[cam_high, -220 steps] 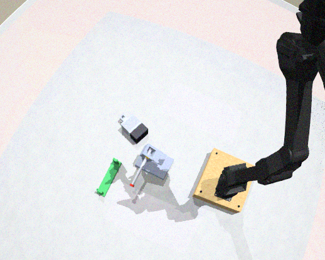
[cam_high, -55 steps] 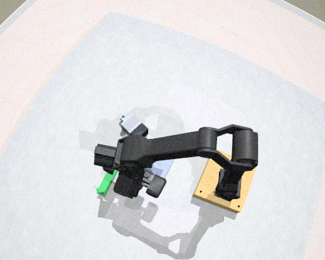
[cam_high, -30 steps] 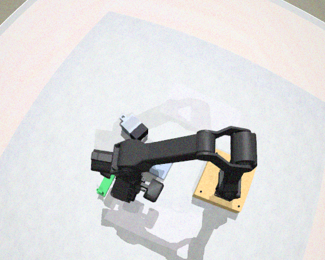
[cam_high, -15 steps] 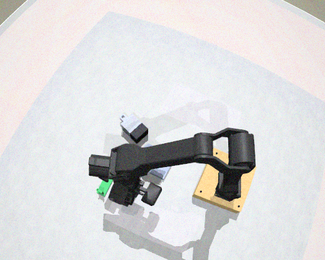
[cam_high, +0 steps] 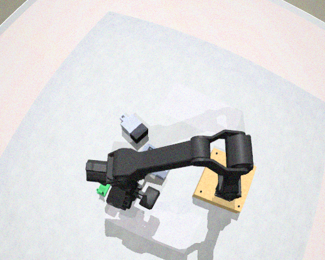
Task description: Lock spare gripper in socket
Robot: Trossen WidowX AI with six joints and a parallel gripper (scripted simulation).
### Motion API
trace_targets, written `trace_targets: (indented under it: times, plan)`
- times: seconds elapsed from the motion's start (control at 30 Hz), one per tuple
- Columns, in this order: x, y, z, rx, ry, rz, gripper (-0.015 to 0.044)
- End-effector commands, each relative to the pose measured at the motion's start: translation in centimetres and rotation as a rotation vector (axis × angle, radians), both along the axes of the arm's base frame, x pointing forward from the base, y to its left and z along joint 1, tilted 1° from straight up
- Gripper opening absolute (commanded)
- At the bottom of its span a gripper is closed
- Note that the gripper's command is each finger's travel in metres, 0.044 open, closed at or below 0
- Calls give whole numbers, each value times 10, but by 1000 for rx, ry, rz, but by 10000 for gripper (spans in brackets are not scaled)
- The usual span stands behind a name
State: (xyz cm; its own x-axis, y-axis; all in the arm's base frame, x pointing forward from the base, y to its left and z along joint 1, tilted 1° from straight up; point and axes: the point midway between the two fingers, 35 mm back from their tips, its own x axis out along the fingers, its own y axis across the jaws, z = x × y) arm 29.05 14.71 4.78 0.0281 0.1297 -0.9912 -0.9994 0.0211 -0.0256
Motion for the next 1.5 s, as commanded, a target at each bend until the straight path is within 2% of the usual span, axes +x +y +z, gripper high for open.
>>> trace_targets:
  times: [0.0, 1.0, 1.47]
  plan:
    - [1, 3, 1, -5, -1, -4, 0]
    - [2, 29, 8, -8, 14, -4, 0]
    - [-3, 26, 30, -12, 32, 0, 0]
